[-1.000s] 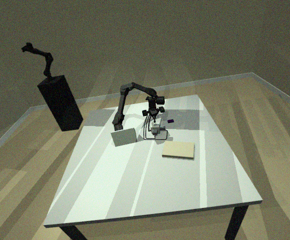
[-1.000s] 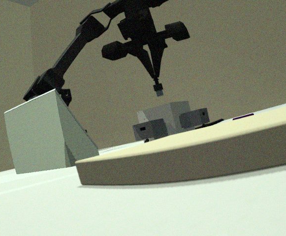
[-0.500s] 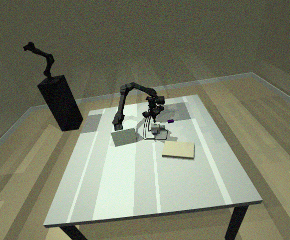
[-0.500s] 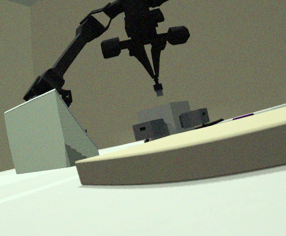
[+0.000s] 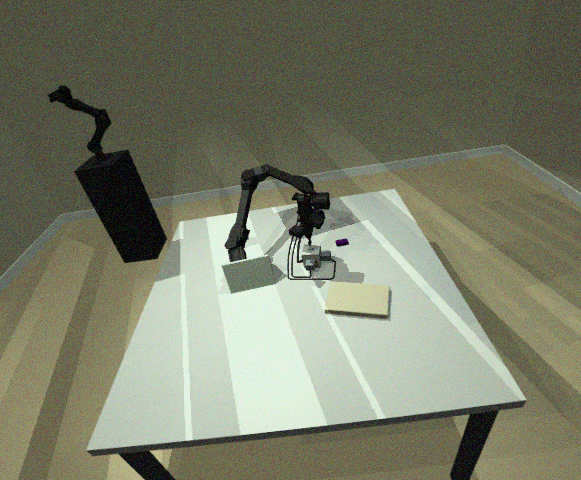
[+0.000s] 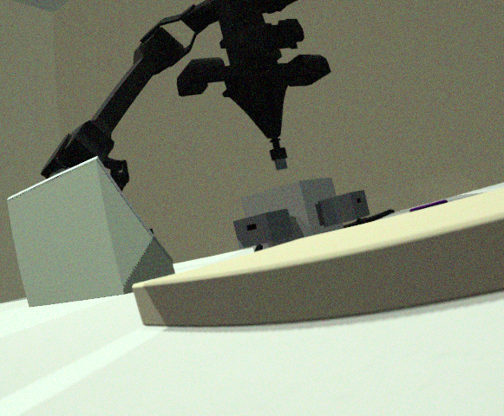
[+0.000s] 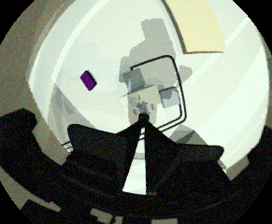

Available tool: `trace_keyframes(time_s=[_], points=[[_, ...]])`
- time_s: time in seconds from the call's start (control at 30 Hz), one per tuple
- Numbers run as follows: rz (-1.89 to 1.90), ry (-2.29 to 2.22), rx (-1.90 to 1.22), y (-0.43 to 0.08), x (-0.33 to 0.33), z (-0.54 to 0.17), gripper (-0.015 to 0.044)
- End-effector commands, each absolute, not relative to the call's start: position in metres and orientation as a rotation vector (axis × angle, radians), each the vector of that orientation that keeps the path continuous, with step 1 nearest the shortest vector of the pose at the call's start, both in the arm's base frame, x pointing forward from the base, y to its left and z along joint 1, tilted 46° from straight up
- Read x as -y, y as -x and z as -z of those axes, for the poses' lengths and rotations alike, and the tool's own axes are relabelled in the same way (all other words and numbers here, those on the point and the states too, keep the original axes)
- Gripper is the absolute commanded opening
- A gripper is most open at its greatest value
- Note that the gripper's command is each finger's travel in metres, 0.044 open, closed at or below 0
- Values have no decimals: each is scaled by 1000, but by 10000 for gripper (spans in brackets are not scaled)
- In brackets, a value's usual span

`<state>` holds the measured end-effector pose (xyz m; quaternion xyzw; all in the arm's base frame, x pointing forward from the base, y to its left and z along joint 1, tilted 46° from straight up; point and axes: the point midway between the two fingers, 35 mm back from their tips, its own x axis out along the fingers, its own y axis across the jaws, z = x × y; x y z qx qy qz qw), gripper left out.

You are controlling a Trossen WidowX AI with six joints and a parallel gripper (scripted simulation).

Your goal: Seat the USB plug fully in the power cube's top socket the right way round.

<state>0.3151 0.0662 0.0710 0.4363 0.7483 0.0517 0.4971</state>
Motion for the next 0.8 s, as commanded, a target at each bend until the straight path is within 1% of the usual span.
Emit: trace_keyframes(time_s=[0.0,0.77], points=[[-218,-982,-1786,-315,-66,-71,0],[-708,-546,-1575,-315,-66,-71,0]])
